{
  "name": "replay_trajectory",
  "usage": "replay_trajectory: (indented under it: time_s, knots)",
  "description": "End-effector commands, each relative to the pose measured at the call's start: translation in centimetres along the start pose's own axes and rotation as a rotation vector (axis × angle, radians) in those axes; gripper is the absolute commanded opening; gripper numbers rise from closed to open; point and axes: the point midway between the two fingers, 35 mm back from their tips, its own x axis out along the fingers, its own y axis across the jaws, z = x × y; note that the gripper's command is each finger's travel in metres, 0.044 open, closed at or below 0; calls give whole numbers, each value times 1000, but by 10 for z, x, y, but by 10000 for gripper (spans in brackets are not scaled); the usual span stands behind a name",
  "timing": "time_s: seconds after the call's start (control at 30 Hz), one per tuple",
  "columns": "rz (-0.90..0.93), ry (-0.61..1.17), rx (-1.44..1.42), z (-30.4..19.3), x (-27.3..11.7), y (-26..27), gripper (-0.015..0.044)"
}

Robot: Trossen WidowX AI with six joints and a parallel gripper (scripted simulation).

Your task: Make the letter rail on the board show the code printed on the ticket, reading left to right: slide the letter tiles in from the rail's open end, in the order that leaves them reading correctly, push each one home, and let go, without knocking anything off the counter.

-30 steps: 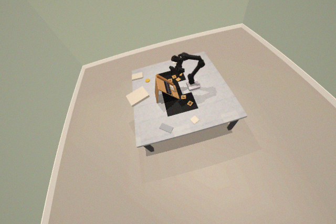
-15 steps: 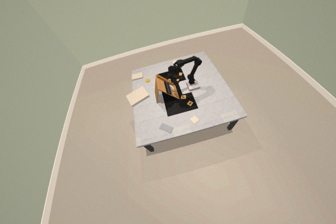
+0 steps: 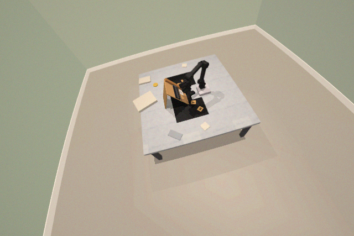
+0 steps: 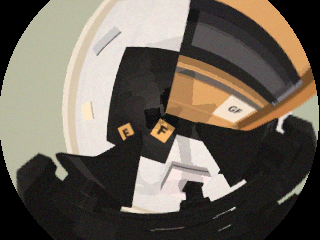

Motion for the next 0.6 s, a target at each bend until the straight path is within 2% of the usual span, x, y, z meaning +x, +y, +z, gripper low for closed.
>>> replay_trajectory:
  time_s: [0.0, 0.17, 0.57]
  knots:
    - [-122, 131, 438, -34, 60, 17, 340]
    - [-207, 141, 673, -52, 84, 23, 340]
    - [-211, 141, 683, -53, 85, 23, 340]
